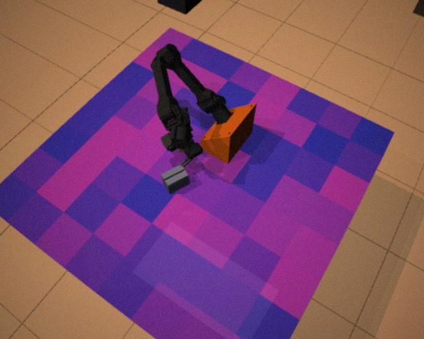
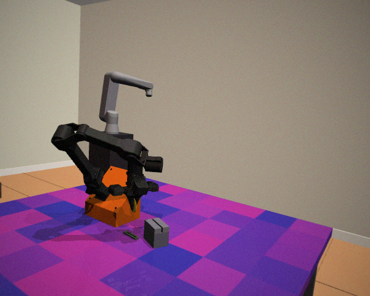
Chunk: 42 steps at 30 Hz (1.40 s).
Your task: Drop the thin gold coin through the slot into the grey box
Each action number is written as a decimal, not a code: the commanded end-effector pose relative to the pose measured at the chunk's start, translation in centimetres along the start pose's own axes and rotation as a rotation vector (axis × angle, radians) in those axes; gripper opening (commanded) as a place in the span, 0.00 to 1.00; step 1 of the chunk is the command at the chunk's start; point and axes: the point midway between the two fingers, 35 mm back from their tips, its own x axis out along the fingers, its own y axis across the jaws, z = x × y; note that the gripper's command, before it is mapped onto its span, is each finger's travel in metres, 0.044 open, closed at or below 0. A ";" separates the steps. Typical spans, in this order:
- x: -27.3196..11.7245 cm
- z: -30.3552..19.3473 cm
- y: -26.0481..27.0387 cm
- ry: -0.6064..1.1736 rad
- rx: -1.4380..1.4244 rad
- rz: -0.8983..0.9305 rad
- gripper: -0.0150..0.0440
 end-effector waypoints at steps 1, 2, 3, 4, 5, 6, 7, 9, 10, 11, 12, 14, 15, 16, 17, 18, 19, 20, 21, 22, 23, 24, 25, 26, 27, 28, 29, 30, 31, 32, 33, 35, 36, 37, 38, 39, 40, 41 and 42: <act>0.0 -0.2 0.2 0.007 0.032 0.000 0.25; 0.0 -0.1 0.2 0.007 0.032 0.000 0.25; 0.0 0.0 0.3 0.006 0.033 0.000 0.25; 0.0 0.2 0.4 0.006 0.033 0.000 0.25; -0.1 0.4 0.5 0.006 0.033 0.000 0.25; -0.1 0.6 0.7 0.006 0.033 0.001 0.25; -0.2 0.8 0.8 0.006 0.034 0.001 0.25; -0.2 1.3 1.1 0.006 0.034 0.001 0.25; -0.2 1.5 1.2 0.006 0.034 0.001 0.25; -0.3 1.7 1.3 0.006 0.035 0.001 0.25; -0.3 1.9 1.5 0.006 0.035 0.001 0.25; -0.3 2.4 1.8 0.006 0.035 0.002 0.25; -0.4 2.6 1.9 0.005 0.035 0.002 0.25; -0.4 2.8 2.0 0.005 0.035 0.002 0.25; -0.4 3.0 2.2 0.005 0.035 0.002 0.25; -0.4 3.2 2.3 0.005 0.035 0.002 0.25; -0.4 3.5 2.4 0.005 0.035 0.002 0.25; -0.4 3.7 2.6 0.005 0.035 0.002 0.25; -0.4 3.9 2.7 0.005 0.036 0.002 0.25; -0.4 4.1 2.9 0.005 0.036 0.002 0.25; -0.4 4.3 3.0 0.005 0.036 0.003 0.25; -0.5 4.5 3.1 0.004 0.036 0.003 0.25; -0.4 4.8 3.3 0.004 0.036 0.003 0.25; -0.4 5.0 3.4 0.004 0.036 0.003 0.25; -0.4 5.2 3.6 0.004 0.036 0.003 0.25; -0.4 5.4 3.7 0.004 0.036 0.003 0.25; -0.4 5.6 3.8 0.004 0.036 0.003 0.25; -0.4 5.8 4.0 0.004 0.036 0.003 0.25; -0.4 6.0 4.1 0.004 0.036 0.003 0.25; -0.4 6.3 4.2 0.004 0.037 0.003 0.25; -0.4 6.5 4.4 0.003 0.037 0.003 0.25; -0.3 6.9 4.7 0.003 0.037 0.003 0.25; -0.3 7.1 4.8 0.003 0.037 0.003 0.25; -0.3 7.3 4.9 0.003 0.037 0.003 0.25; -0.3 7.5 5.1 0.003 0.037 0.003 0.25; -0.2 7.7 5.2 0.003 0.037 0.003 0.25; -0.2 7.9 5.4 0.002 0.037 0.003 0.25; -0.2 8.1 5.5 0.002 0.037 0.003 0.25; -0.1 8.3 5.6 0.002 0.038 0.003 0.25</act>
